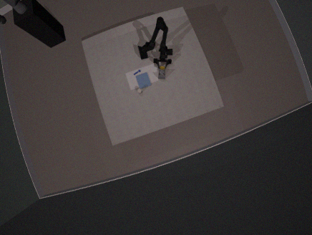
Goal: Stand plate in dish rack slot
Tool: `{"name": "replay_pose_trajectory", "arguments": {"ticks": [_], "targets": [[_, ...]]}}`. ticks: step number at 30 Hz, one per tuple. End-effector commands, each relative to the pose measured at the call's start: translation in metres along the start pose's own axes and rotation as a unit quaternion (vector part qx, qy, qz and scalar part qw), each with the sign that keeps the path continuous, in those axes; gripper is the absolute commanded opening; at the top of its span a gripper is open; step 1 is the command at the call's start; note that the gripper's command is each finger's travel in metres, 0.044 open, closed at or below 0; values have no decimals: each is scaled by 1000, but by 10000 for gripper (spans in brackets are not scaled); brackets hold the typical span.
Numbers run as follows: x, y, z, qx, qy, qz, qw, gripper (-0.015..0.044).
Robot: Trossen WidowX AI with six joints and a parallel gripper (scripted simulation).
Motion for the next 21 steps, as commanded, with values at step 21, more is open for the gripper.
{"name": "replay_pose_trajectory", "arguments": {"ticks": [21], "targets": [[9, 15, 57, 1, 6, -14, 1000, 400]]}}
Point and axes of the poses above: the point midway between the two fingers, 35 mm back from their tips, its own x axis out along the fingers, its own y axis across the jaws, z = x × y, the point moved 9 cm from there along -x, back along the fingers, and after that the axes turned 4 degrees about x, right-handed, at the moved point
